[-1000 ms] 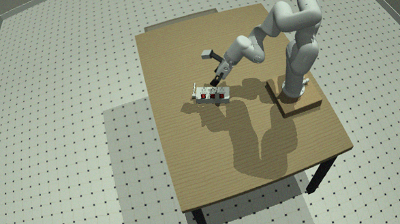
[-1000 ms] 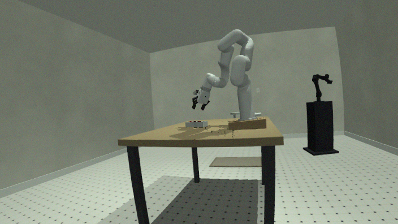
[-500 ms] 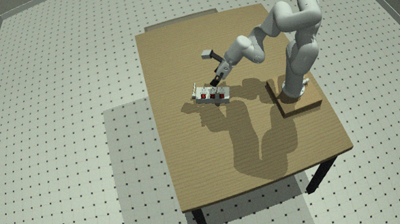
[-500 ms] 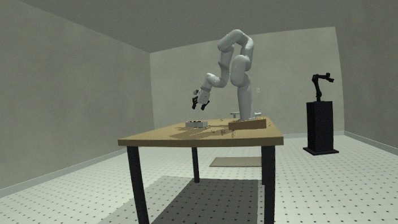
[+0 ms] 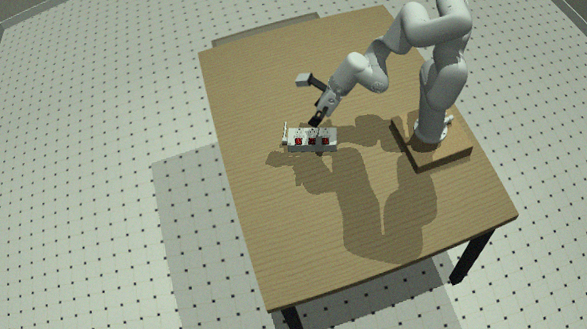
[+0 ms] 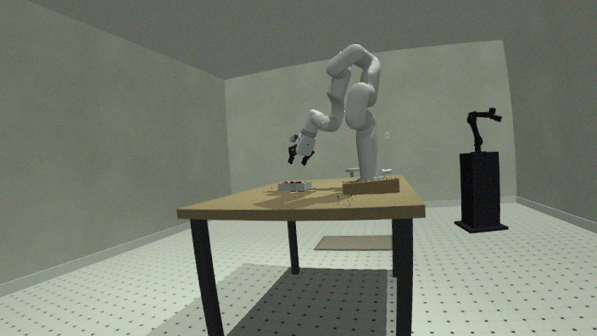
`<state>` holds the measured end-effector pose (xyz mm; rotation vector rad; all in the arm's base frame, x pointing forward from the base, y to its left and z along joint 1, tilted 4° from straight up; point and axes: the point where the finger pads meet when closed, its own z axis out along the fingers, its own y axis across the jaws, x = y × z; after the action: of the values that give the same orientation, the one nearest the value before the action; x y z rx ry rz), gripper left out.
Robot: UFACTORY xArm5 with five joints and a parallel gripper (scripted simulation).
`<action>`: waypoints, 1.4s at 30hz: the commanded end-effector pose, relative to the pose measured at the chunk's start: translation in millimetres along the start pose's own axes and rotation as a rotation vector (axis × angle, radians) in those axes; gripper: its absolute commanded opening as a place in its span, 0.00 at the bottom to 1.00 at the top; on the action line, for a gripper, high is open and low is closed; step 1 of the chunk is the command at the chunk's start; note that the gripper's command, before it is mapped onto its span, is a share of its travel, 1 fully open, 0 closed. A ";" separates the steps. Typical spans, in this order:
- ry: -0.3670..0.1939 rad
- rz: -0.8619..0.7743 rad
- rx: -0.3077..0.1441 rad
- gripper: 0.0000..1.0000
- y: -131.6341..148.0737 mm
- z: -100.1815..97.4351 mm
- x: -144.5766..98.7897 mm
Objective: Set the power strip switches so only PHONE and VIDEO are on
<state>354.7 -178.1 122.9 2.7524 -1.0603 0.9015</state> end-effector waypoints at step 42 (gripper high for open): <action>-0.401 0.961 -0.388 1.00 8.5 -14.2 48.4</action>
<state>370.1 -209.1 157.7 2.0892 -2.3780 0.1181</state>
